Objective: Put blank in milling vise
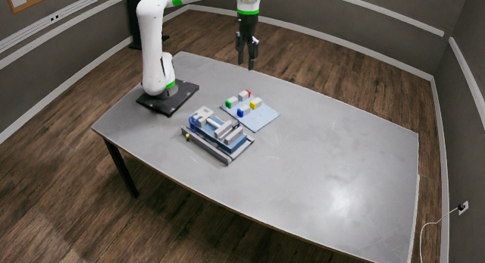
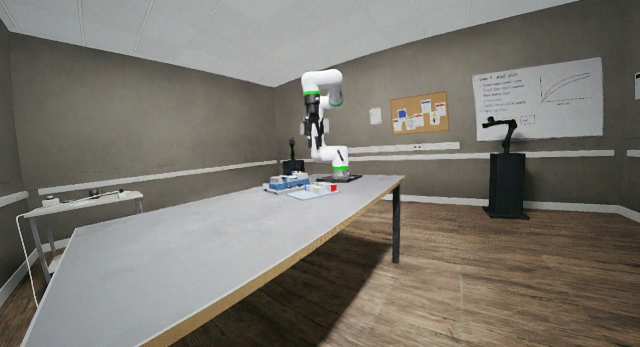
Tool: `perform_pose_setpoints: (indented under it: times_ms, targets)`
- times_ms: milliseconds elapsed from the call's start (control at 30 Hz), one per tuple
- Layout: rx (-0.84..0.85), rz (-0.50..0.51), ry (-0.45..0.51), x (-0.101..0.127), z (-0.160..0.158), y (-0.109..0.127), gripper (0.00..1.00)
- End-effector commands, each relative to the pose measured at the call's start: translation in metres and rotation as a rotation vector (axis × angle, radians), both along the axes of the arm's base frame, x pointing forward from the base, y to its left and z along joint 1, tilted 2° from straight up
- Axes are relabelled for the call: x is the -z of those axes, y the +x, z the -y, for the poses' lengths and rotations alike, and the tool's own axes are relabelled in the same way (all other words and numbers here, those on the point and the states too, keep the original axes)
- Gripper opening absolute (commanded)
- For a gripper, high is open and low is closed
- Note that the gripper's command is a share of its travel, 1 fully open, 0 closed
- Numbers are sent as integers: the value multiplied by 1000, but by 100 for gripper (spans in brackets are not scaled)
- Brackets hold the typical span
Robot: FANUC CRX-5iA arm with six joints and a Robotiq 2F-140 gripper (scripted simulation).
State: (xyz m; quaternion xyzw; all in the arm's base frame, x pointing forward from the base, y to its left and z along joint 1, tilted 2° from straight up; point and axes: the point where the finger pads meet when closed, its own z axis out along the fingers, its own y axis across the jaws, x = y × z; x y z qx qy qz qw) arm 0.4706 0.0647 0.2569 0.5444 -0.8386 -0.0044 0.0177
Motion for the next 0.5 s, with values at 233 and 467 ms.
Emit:
perform_pose_setpoints:
  times_ms: [233,467]
  targets:
    - [1,2,0,24,8,2,47]
    - [1,2,0,46,15,3,47]
